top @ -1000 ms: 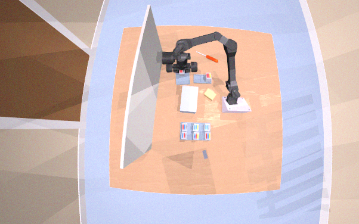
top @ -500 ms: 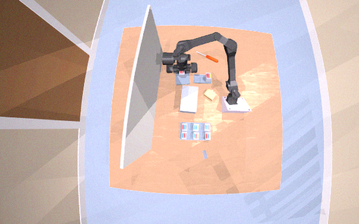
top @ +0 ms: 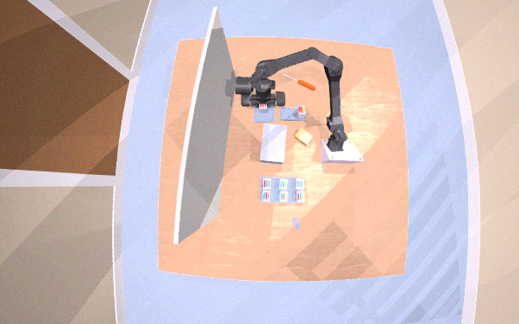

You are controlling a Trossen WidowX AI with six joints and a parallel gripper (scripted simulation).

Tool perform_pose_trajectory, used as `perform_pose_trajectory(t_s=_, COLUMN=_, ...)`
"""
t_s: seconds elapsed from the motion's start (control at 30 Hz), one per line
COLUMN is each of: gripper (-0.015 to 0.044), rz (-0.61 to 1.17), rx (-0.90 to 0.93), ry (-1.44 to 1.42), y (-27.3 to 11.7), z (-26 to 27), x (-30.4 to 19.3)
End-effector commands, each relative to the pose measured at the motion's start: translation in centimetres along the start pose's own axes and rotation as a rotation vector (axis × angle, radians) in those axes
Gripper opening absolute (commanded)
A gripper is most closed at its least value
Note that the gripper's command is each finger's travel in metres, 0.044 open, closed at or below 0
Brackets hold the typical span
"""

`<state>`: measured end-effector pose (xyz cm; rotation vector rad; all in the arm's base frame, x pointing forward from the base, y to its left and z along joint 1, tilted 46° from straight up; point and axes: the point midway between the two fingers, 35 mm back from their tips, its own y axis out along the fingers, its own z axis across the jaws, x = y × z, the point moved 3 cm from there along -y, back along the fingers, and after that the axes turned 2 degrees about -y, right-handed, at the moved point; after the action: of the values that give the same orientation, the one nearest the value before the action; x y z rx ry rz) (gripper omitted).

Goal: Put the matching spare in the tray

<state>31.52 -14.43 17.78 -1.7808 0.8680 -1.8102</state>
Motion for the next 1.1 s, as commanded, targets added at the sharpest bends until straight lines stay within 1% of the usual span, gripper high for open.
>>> perform_pose_trajectory(t_s=0.0, gripper=0.0, rz=-0.005, rx=0.001, ry=-0.001, y=0.3, z=-0.1, x=0.1)
perform_pose_trajectory(t_s=1.07, gripper=0.0, rz=-0.01, rx=0.0, ry=-0.001, y=2.6, z=-0.4, x=0.2)
